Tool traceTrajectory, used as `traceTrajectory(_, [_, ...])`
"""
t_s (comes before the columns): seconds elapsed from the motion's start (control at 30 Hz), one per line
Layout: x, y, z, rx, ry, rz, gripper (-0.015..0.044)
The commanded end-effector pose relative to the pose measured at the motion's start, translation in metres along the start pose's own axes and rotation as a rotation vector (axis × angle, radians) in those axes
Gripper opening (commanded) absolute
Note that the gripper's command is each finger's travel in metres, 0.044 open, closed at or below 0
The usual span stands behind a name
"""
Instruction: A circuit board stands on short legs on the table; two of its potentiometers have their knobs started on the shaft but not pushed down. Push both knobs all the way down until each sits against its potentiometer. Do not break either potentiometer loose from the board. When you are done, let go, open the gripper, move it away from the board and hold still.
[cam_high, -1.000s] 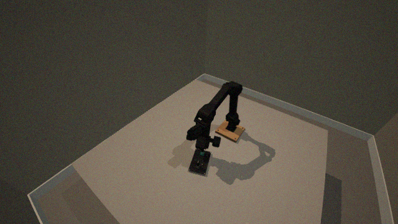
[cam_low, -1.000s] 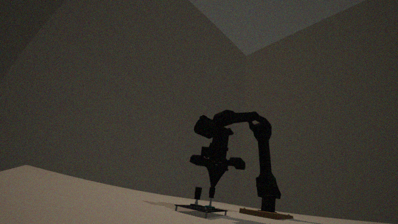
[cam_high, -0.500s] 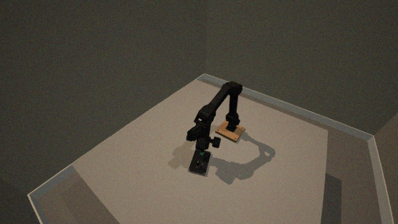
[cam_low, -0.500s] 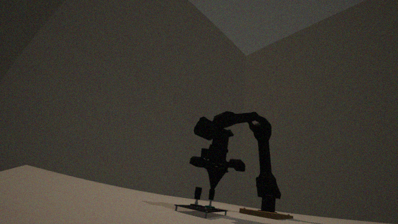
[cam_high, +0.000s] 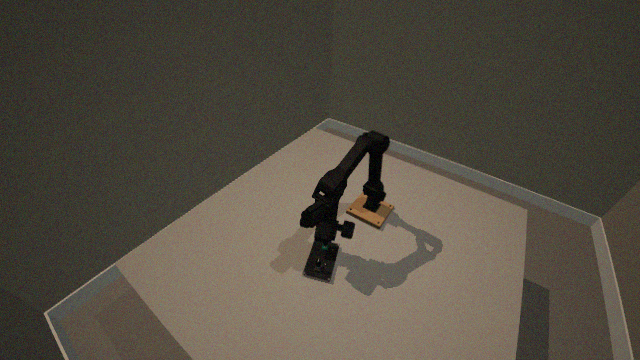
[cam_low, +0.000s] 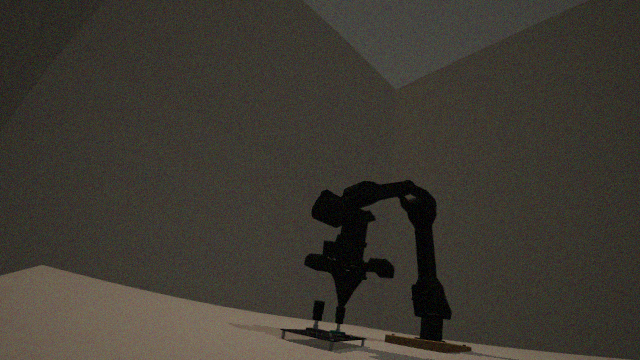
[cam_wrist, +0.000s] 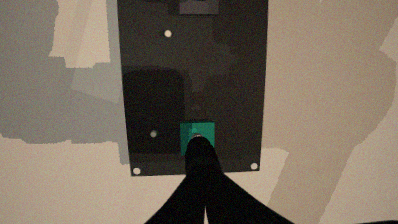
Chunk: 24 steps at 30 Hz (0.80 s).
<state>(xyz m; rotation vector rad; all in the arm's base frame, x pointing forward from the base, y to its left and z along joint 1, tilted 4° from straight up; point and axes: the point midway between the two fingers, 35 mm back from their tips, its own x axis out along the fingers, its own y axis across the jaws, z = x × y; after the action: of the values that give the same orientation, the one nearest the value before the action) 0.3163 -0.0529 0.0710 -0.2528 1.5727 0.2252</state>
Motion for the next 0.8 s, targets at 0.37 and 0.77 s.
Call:
traceTrajectory(0.37, [0.0230,-0.0014,0.0011,0.003,0.026,0.010,0.0000])
traceTrajectory(0.77, [0.0238,-0.0014,0.0010,0.003,0.026,0.010,0.0000])
